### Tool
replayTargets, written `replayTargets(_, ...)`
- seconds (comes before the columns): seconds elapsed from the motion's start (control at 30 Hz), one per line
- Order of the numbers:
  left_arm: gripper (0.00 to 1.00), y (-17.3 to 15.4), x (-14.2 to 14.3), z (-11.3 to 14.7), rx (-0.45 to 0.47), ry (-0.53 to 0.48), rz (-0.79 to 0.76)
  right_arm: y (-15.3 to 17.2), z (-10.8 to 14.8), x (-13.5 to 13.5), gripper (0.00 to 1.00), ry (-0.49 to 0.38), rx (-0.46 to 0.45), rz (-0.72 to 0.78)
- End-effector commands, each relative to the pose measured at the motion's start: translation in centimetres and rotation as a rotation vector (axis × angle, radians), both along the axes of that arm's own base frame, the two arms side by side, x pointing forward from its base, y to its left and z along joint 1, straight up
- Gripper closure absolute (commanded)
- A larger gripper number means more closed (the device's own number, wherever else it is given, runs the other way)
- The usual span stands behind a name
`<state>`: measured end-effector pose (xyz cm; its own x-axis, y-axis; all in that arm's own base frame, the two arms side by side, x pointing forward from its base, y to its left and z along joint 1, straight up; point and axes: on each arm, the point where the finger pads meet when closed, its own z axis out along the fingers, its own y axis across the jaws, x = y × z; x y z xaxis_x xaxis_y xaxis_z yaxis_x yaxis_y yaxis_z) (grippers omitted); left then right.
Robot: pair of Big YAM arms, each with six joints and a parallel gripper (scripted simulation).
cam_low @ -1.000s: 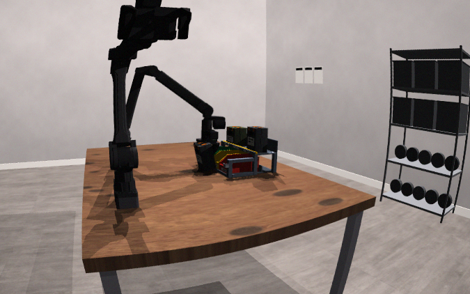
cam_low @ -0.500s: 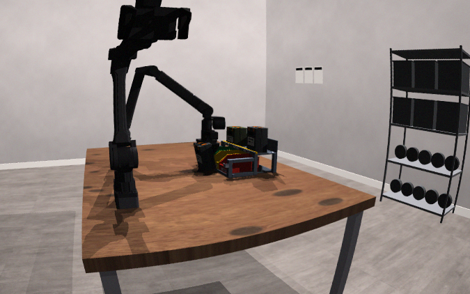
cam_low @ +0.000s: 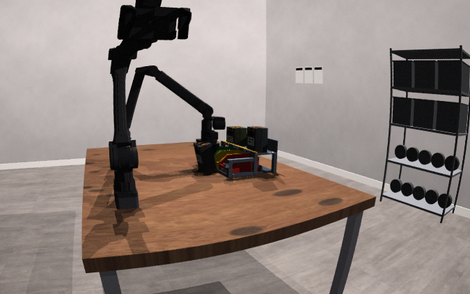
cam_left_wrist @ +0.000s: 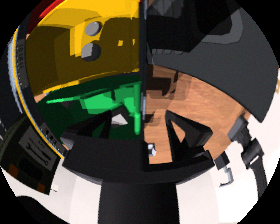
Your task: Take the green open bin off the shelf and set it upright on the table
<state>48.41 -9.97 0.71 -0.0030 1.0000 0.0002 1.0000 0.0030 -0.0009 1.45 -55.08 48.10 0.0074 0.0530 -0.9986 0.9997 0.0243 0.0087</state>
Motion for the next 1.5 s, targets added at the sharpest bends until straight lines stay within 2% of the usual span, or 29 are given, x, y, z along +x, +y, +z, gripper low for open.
replayTargets(0.0,0.1,-0.1,1.2,0.2,-0.002,-0.02,0.008,0.6,1.9,-0.6,0.0,0.008,-0.053,-0.007)
replayTargets(0.63,0.1,-0.3,2.4,1.0,-0.007,-0.045,0.009,0.6,1.9,-0.6,0.0,0.008,-0.053,-0.007)
replayTargets(0.67,1.0,-0.3,2.5,1.0,-0.007,-0.047,0.009,0.6,1.9,-0.6,0.0,0.008,-0.053,-0.007)
replayTargets(1.47,1.0,-0.3,2.6,1.6,-0.012,-0.051,0.005,0.6,1.9,-0.6,0.0,0.008,-0.053,-0.007)
